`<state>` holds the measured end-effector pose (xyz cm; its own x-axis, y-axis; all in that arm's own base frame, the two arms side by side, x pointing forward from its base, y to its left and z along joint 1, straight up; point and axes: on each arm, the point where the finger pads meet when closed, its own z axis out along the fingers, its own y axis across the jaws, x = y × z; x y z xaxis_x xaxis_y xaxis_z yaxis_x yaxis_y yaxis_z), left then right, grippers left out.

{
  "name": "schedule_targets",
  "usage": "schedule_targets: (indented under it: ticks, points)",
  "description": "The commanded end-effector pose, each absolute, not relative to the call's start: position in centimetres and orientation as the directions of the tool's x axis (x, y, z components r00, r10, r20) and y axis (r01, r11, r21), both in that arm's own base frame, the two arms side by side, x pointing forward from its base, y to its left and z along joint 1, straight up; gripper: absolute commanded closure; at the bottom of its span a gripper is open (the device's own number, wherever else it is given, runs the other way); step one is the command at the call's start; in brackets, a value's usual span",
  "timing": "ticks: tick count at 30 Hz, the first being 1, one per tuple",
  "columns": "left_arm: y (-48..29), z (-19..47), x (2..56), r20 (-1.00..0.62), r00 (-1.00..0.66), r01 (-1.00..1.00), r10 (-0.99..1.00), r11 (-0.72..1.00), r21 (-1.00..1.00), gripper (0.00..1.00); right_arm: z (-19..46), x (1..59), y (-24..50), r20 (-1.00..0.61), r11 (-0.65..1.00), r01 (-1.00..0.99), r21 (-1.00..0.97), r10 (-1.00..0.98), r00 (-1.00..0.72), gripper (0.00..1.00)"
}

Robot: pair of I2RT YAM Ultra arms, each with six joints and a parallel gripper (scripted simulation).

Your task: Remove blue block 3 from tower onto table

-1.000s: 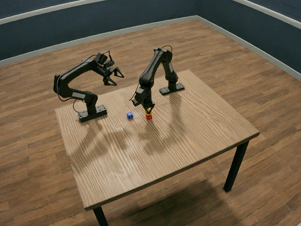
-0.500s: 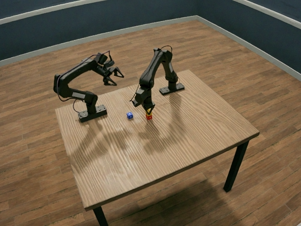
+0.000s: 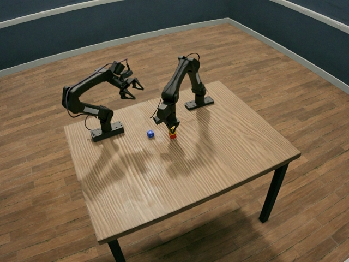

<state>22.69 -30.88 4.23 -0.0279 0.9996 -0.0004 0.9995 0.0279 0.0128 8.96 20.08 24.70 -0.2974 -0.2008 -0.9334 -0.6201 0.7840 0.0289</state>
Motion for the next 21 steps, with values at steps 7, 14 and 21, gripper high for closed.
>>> schedule_targets:
  ticks: [7,14,21]
  points:
    - [-30.7,4.4,22.5,0.007,-0.027,1.0,1.0,0.027,0.008,0.73,25.9,8.9,20.2,-0.94,0.788,-0.614,0.042,-0.176,-0.291,0.0]
    - [-31.3,5.4,22.6,-0.017,-0.027,0.999,0.999,0.027,0.023,0.44,25.9,8.9,20.2,-0.94,0.788,-0.614,0.042,-0.176,-0.291,0.0]
    - [-31.6,6.4,22.5,-0.039,-0.024,0.999,0.999,0.025,0.037,0.44,25.9,8.9,20.2,-0.94,0.788,-0.614,0.042,-0.176,-0.291,0.0]
